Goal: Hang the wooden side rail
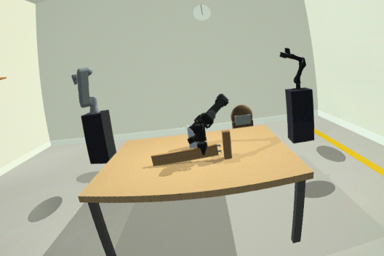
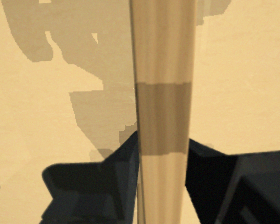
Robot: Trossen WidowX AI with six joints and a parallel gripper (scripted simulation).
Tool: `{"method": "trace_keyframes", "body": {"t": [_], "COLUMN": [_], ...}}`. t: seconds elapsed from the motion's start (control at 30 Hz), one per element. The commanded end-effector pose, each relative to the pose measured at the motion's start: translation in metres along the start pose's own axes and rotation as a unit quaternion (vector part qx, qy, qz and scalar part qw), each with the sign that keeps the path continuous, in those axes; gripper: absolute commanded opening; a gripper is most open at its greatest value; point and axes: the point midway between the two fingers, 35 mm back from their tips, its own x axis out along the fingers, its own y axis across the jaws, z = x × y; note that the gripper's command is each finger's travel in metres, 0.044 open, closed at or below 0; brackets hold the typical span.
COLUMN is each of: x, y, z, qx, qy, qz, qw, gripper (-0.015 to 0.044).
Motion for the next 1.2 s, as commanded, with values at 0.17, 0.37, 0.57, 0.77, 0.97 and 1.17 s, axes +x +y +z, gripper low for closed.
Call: {"method": "trace_keyframes", "body": {"t": [0.17, 0.37, 0.57, 0.77, 0.97, 1.17], "x": [-0.0031, -0.0035, -0.0037, -0.0035, -0.0036, -0.0037], "y": [0.0027, 0.002, 0.0014, 0.002, 0.0027, 0.0025], "z": [-0.0005, -0.0012, -0.0019, -0.0025, -0.0032, -0.0039], "qx": [-0.002, -0.002, -0.002, -0.002, -0.002, -0.002], "qy": [-0.001, -0.001, -0.001, -0.001, -0.001, -0.001], "qz": [0.005, 0.005, 0.005, 0.005, 0.005, 0.005], "qw": [1.0, 1.0, 1.0, 1.0, 1.0, 1.0], "gripper": [0.0, 0.0, 0.0, 0.0, 0.0, 0.0]}}
